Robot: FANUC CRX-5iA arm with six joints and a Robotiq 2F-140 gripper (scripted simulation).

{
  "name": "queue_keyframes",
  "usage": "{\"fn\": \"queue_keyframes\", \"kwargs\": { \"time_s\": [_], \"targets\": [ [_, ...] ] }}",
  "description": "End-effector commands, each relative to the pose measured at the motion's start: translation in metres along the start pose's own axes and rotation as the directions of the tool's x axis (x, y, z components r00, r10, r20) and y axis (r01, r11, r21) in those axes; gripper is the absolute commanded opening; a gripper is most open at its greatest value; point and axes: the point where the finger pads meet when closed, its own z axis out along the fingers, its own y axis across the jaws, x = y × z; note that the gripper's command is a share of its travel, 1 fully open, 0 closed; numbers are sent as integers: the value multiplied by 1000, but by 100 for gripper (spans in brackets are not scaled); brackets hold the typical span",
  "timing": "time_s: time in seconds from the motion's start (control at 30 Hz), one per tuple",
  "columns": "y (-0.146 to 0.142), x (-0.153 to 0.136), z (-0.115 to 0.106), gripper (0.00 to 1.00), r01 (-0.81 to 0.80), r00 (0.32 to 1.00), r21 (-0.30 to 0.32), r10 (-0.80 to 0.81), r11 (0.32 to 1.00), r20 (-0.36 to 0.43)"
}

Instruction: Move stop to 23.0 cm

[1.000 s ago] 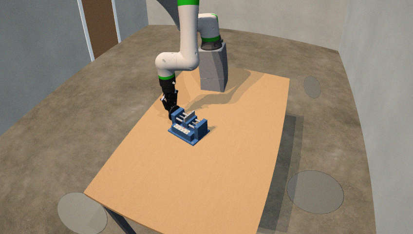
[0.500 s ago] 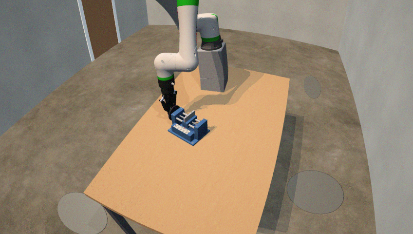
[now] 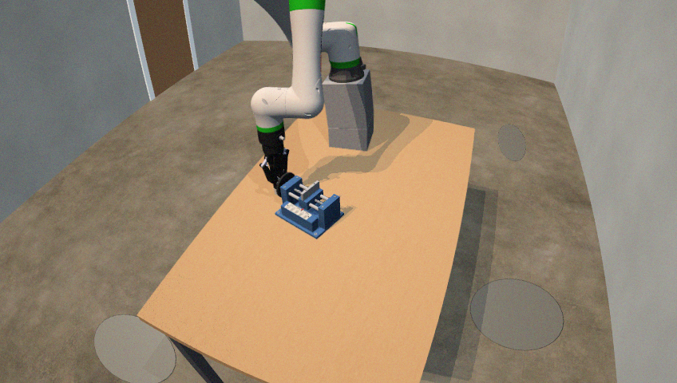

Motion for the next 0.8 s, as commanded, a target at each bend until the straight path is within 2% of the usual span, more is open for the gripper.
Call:
{"fn": "queue_keyframes", "kwargs": {
  "time_s": [0.0, 0.77],
  "targets": [
    [-2, 0, 0, 4, 0, 1000, 1, 0, 1000, 0],
    [-10, 0, -3, 4, 0, 1000, 1, 0, 1000, 0]
  ]
}}
